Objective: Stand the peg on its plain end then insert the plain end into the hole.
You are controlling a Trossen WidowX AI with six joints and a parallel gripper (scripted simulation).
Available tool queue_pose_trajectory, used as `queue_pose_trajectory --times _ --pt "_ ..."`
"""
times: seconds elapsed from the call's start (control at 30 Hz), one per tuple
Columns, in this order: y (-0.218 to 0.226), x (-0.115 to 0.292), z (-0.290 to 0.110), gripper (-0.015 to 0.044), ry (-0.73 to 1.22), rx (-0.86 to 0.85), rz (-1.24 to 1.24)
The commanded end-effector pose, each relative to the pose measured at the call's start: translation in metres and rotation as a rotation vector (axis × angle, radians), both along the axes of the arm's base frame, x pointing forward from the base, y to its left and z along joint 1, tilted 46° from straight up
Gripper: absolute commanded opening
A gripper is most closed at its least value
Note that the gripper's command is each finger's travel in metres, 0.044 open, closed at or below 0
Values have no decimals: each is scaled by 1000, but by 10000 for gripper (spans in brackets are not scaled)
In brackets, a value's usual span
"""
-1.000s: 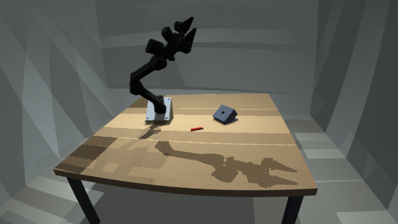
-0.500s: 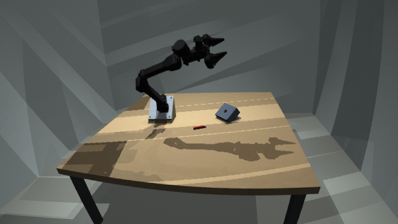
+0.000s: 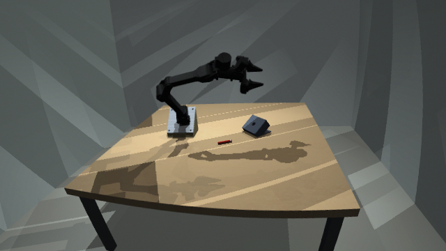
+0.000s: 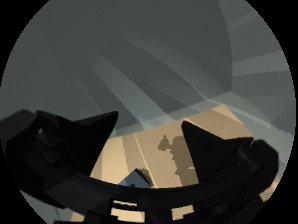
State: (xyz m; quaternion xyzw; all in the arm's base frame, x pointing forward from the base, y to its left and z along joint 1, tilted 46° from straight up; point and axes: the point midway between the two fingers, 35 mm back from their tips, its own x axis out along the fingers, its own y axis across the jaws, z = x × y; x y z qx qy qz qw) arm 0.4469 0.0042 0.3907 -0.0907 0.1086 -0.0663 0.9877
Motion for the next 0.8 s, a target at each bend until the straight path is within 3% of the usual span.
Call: queue_pose_trajectory --times 0.0,0.37,0.77 --pt "-9 0 -27 440 88 -18 -43" --pt "-32 -14 -120 440 416 -105 -164" --pt "-58 -56 -206 440 786 -246 -275"
